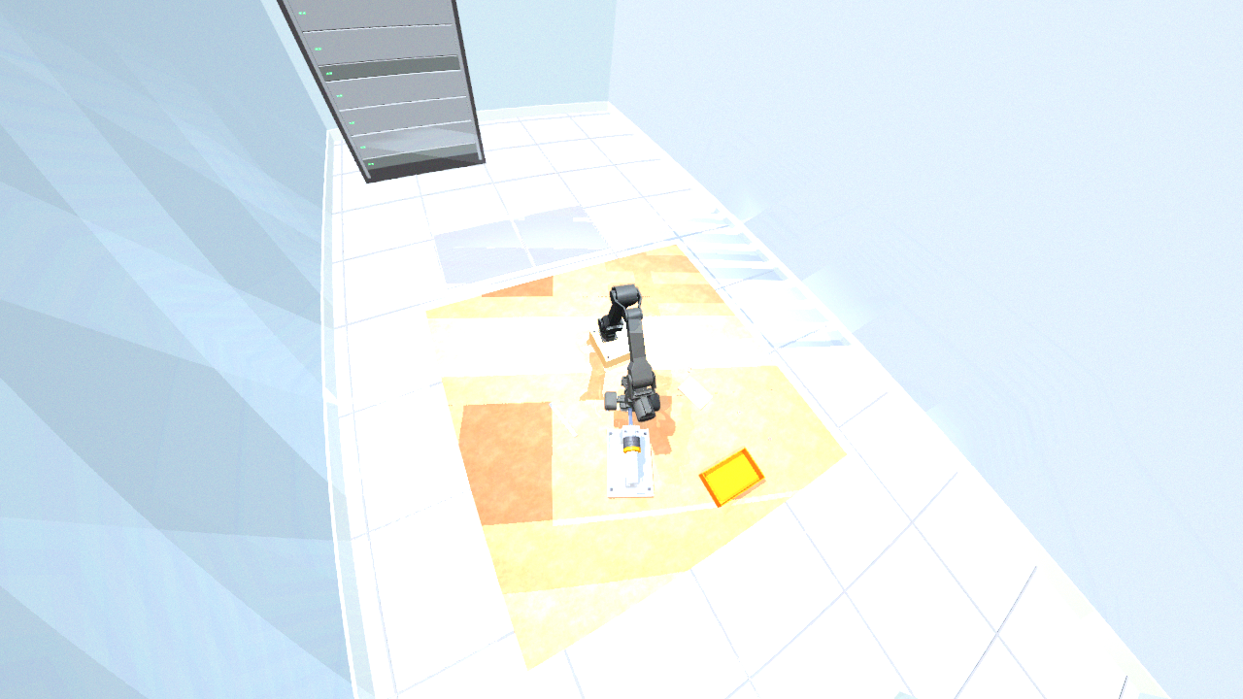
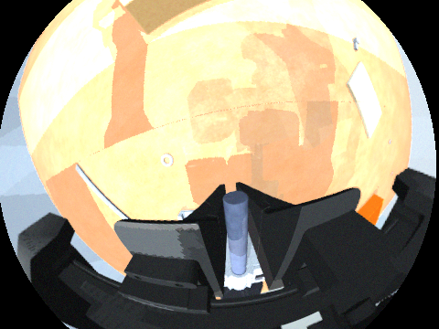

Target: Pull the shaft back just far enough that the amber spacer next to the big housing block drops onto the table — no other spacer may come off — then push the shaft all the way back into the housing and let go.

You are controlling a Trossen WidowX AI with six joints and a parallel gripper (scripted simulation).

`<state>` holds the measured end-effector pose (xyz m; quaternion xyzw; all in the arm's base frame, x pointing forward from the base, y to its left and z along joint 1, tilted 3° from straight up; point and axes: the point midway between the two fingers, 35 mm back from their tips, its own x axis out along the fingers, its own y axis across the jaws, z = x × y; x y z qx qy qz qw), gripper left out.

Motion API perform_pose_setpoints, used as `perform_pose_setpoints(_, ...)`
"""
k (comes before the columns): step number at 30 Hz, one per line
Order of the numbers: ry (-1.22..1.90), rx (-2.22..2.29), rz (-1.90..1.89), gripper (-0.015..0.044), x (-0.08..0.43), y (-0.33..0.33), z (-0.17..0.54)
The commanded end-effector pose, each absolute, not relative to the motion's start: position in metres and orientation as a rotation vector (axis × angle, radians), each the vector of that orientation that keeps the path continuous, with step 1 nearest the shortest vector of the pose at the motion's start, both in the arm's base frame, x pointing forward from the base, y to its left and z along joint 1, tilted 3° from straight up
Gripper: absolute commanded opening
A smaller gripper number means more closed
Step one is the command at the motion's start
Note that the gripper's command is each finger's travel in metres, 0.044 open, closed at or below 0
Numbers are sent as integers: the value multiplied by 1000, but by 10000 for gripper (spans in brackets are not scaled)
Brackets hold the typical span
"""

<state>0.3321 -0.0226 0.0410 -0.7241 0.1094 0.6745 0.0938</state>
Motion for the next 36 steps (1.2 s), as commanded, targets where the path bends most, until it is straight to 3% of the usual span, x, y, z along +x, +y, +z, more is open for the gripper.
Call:
perform_pose_setpoints(1, 324, -2143, 2001, 0, 330, -22, 42)
perform_pose_setpoints(36, 324, -2143, 2002, 0, 326, -21, 41)
